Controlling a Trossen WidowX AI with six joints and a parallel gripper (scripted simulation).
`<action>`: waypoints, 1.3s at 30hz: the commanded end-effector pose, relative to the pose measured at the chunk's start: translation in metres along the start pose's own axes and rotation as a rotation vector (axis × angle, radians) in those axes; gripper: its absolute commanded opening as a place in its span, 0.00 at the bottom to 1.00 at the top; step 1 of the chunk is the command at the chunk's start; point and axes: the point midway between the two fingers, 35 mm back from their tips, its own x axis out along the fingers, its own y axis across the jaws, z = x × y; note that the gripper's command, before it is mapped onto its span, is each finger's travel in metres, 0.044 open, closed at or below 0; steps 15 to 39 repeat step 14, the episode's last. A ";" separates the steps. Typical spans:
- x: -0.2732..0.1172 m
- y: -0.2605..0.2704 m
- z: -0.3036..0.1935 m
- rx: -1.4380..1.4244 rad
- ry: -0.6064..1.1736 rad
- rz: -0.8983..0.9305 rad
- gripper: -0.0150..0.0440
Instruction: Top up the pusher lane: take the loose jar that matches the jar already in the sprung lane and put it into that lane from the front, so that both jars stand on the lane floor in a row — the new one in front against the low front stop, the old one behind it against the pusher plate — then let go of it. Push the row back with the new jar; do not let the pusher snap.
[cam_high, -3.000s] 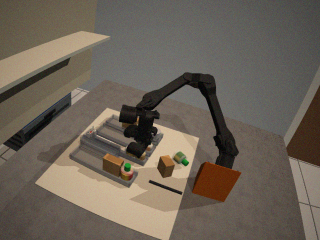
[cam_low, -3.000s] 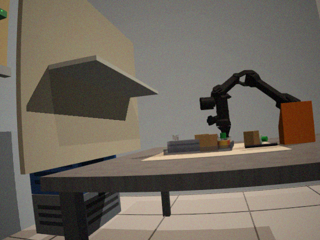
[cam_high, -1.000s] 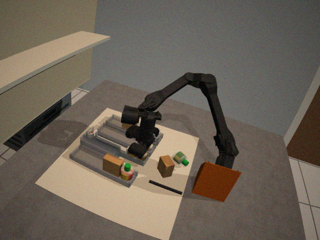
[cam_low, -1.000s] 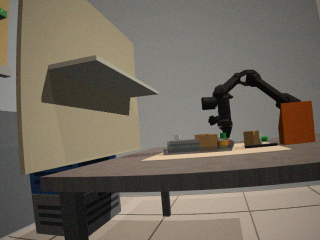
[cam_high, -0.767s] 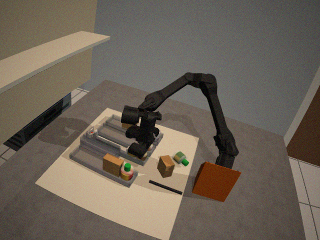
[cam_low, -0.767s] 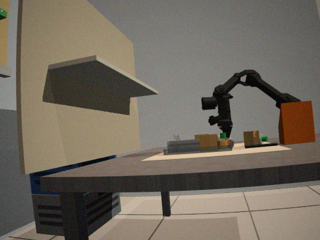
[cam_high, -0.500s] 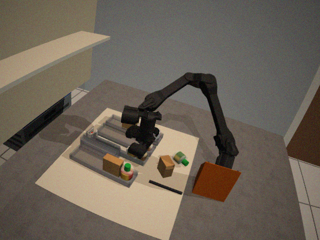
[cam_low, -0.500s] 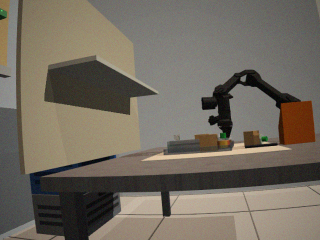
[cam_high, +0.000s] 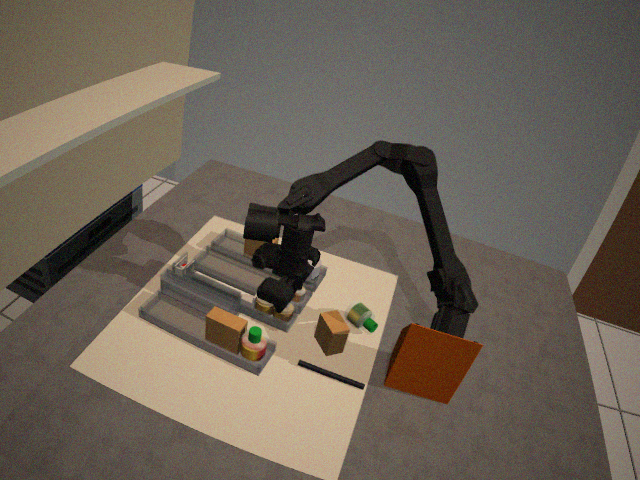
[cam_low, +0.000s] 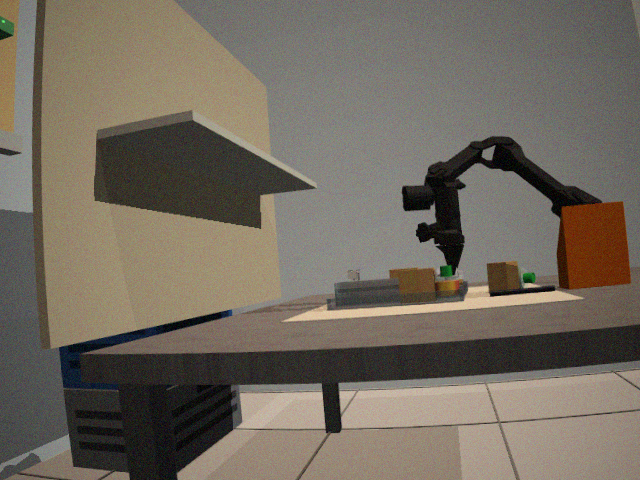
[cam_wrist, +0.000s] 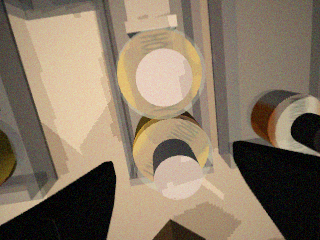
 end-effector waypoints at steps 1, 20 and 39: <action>-0.001 0.001 -0.006 0.001 0.005 0.003 0.77; -0.002 0.002 -0.049 -0.001 0.007 0.004 0.77; -0.002 0.002 -0.049 -0.001 0.007 0.004 0.77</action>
